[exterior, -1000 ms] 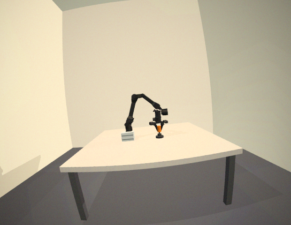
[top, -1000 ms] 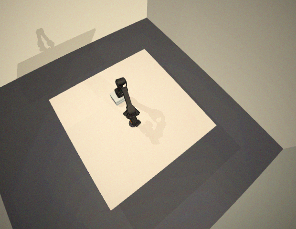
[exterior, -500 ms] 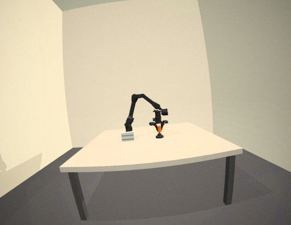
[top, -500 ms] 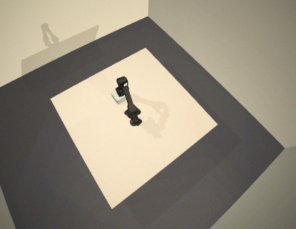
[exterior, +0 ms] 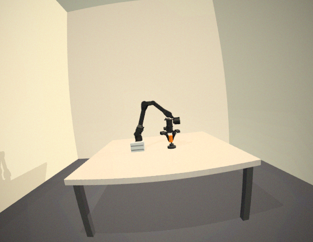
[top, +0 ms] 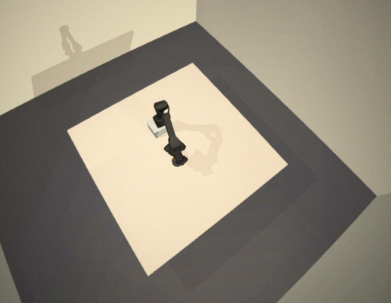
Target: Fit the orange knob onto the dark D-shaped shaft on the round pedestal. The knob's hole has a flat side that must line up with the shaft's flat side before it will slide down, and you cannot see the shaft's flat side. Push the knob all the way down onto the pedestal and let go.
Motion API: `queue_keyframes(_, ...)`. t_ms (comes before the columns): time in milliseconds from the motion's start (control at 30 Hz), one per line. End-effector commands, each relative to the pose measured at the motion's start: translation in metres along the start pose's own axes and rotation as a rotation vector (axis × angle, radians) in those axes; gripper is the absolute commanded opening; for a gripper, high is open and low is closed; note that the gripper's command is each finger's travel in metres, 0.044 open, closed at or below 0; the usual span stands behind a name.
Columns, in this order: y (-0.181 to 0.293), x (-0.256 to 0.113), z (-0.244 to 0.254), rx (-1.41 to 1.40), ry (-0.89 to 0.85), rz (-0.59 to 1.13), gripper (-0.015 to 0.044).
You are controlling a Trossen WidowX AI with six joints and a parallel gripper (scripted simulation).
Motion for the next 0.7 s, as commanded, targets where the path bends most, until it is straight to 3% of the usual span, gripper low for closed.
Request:
queue_keyframes(0, -0.0002, -0.0044, 0.0008, -0.095, 0.007, 0.006, 0.0)
queue_keyframes(667, 0.002, 0.0012, -0.0063, -0.179, 0.008, 0.006, 0.0)
Point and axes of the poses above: the point midway between the two fingers, 35 mm back from their tips, its own x axis out along the fingers, its own z axis across the jaws, y = z × x, the point moved 8 cm from there along -x, back along the fingers, and after that the axes turned 4 degrees about x, right-handed, at the moved point
